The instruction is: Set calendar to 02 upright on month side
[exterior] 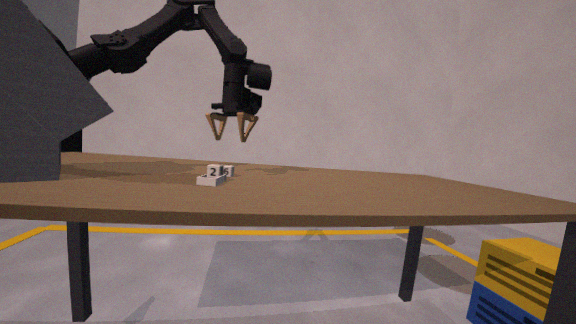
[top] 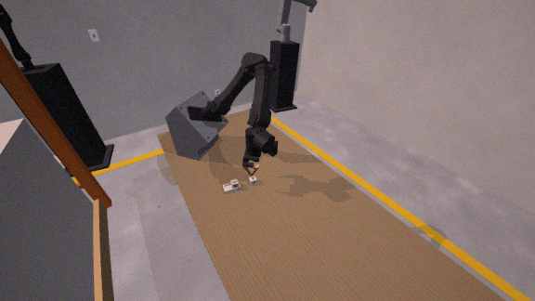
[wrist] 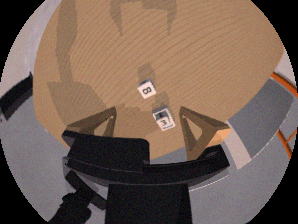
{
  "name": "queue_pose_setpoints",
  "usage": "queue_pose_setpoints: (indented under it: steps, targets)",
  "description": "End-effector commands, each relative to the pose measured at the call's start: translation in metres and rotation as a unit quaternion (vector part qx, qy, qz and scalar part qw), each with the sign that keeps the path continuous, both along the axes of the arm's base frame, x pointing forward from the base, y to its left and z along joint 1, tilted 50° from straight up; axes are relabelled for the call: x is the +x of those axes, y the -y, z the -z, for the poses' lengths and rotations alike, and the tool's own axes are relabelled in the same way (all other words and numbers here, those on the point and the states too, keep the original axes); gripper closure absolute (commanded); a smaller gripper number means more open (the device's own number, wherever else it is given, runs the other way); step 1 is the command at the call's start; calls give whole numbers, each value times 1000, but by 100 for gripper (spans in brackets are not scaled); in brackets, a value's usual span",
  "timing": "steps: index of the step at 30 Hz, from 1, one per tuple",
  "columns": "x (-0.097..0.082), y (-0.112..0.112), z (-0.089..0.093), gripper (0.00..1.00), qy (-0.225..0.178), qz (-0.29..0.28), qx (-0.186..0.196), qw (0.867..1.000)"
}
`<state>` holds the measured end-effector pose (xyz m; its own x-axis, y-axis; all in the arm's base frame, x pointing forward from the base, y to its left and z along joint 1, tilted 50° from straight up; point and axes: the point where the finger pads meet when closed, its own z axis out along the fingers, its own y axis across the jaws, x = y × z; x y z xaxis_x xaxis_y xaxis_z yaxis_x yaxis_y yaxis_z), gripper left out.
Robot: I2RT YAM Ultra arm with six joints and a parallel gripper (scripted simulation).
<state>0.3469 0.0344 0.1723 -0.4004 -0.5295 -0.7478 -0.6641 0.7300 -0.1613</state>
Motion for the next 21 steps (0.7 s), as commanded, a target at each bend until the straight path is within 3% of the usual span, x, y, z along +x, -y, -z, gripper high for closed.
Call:
queue_pose_setpoints:
  steps: [1, 4, 7, 9, 13, 17, 18, 21]
  targets:
    - [0, 0, -2, 0, -32, 53, 52, 997]
    - [1, 0, -2, 0, -59, 93, 92, 990]
    - [1, 0, -2, 0, -63, 99, 99, 988]
    - [1, 0, -2, 0, -91, 140, 139, 976]
    - [1, 0, -1, 0, -114, 175, 173, 963]
    - [1, 0, -1, 0, -149, 226, 223, 937]
    - [1, 0, -1, 0, -149, 227, 224, 936]
    - [2, -1, -1, 0, -176, 266, 263, 911]
